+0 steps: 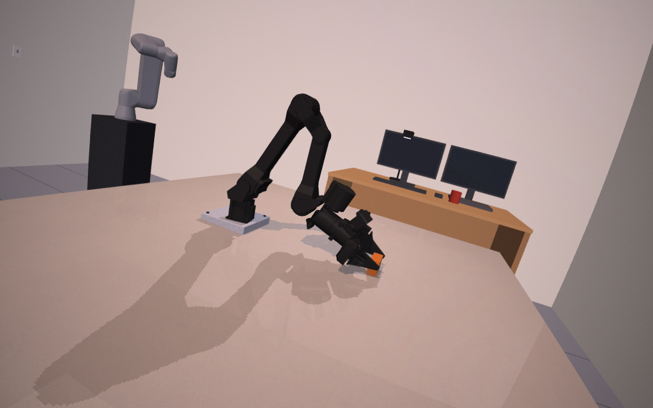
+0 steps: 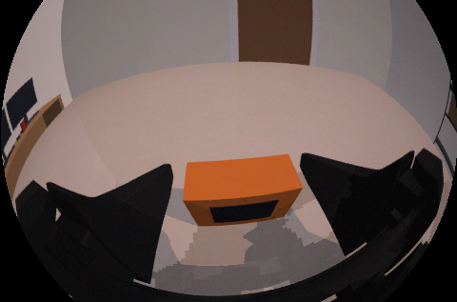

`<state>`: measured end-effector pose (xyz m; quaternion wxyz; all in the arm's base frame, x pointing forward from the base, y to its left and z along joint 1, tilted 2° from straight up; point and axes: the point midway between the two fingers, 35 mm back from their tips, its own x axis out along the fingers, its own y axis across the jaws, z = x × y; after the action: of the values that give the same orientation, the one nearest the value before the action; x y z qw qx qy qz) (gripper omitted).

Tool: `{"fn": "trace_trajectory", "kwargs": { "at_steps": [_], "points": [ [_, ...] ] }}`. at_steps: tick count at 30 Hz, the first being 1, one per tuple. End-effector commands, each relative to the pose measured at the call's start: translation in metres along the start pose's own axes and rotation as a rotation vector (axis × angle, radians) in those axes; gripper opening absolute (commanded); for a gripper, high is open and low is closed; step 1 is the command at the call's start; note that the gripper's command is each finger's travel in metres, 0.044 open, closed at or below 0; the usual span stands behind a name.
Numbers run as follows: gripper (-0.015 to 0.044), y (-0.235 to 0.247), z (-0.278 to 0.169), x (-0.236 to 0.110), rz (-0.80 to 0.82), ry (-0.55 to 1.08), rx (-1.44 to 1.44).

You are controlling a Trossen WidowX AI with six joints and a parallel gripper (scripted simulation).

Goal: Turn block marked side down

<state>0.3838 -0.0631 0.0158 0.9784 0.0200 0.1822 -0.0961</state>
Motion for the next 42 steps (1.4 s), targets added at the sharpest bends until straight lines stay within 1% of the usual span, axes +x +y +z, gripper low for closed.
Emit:
{"fn": "trace_trajectory", "kwargs": {
  "at_steps": [1,28,32,35,38,42],
  "points": [
    [0.0440,0.000,0.000,0.000,-0.003,-0.002,-0.006],
    [0.0440,0.000,0.001,0.001,-0.003,0.004,-0.006],
    [0.0440,0.001,0.006,0.013,-0.002,0.130,-0.008],
    [0.0440,0.001,0.016,0.015,-0.001,0.245,-0.008],
    [0.0440,0.001,0.029,0.007,-0.002,0.360,-0.008],
    [0.0440,0.001,0.053,-0.016,-0.003,0.494,-0.005]
  ]
}}
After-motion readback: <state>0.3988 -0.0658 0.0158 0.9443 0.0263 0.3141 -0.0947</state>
